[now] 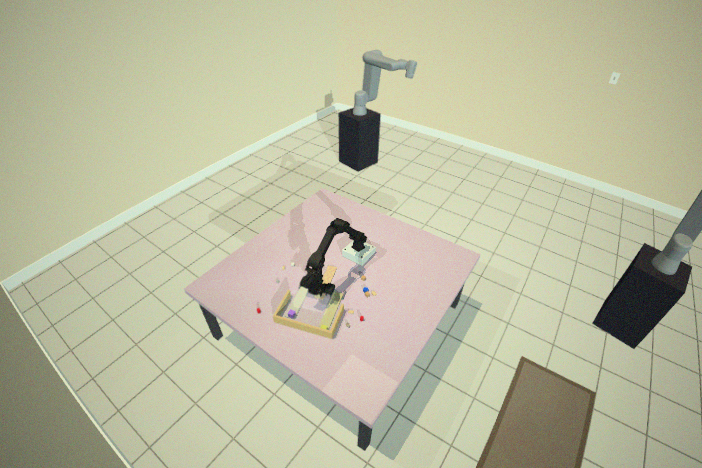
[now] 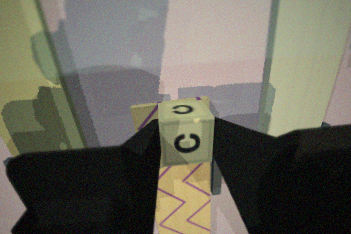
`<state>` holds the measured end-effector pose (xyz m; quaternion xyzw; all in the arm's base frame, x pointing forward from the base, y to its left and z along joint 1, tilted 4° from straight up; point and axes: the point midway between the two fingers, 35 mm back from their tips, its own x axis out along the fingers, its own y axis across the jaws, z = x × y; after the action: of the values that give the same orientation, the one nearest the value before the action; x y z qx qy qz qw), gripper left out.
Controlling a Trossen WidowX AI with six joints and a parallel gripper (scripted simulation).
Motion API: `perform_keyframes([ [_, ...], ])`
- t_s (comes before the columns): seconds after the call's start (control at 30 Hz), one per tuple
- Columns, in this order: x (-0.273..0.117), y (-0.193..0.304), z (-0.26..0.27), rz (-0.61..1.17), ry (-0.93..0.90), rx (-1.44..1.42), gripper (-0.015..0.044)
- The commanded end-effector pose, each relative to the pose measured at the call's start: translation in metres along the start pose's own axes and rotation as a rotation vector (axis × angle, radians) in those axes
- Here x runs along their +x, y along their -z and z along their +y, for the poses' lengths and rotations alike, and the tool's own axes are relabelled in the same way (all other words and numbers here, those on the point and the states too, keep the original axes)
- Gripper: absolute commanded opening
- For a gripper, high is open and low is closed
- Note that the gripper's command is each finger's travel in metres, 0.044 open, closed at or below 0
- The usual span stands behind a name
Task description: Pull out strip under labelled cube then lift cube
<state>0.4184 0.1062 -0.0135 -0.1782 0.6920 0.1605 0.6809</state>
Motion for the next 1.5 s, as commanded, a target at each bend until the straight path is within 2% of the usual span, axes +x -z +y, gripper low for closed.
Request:
perform_keyframes([
  [0.0, 0.000, 0.001, 0.000, 0.000, 0.000, 0.000, 0.0033],
  [0.07, -0.004, 0.005, 0.001, 0.001, -0.001, 0.000, 0.0000],
  [0.57, -0.042, 0.057, 0.013, 0.010, -0.007, 0.005, 0.0000],
  [1.47, -0.045, 0.121, 0.029, 0.016, -0.008, 0.005, 0.0000],
])
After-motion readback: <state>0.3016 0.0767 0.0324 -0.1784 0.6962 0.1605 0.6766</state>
